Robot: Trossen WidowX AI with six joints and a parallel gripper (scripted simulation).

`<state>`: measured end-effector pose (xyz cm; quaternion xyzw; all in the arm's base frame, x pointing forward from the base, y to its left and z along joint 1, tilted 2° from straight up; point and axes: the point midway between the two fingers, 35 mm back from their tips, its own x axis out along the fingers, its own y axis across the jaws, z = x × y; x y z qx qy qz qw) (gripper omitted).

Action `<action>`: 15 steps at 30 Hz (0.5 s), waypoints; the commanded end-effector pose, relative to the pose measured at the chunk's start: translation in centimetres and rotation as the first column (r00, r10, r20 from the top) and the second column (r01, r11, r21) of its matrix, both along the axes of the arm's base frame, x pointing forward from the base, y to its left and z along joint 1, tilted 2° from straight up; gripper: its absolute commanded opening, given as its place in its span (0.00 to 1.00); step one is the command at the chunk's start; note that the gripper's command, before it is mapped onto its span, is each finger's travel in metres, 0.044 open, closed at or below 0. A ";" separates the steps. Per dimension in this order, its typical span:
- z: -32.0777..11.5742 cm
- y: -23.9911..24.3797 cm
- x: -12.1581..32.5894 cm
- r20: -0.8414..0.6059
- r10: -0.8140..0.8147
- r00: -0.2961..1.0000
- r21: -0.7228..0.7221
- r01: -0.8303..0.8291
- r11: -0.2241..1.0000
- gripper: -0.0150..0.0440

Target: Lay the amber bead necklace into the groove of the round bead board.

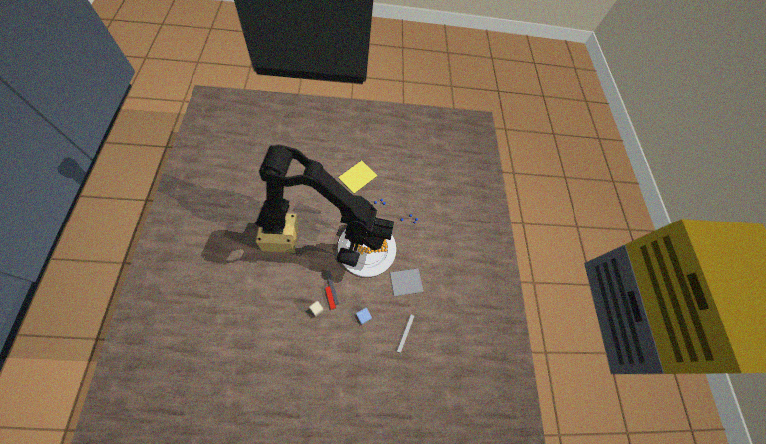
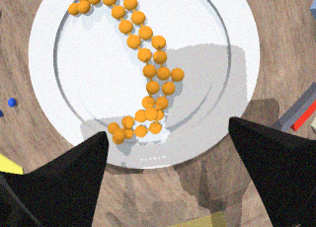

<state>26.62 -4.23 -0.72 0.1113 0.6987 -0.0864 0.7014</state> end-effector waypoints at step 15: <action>0.0 -1.0 2.0 0.014 -0.059 0.998 -0.002 0.059 0.998 0.68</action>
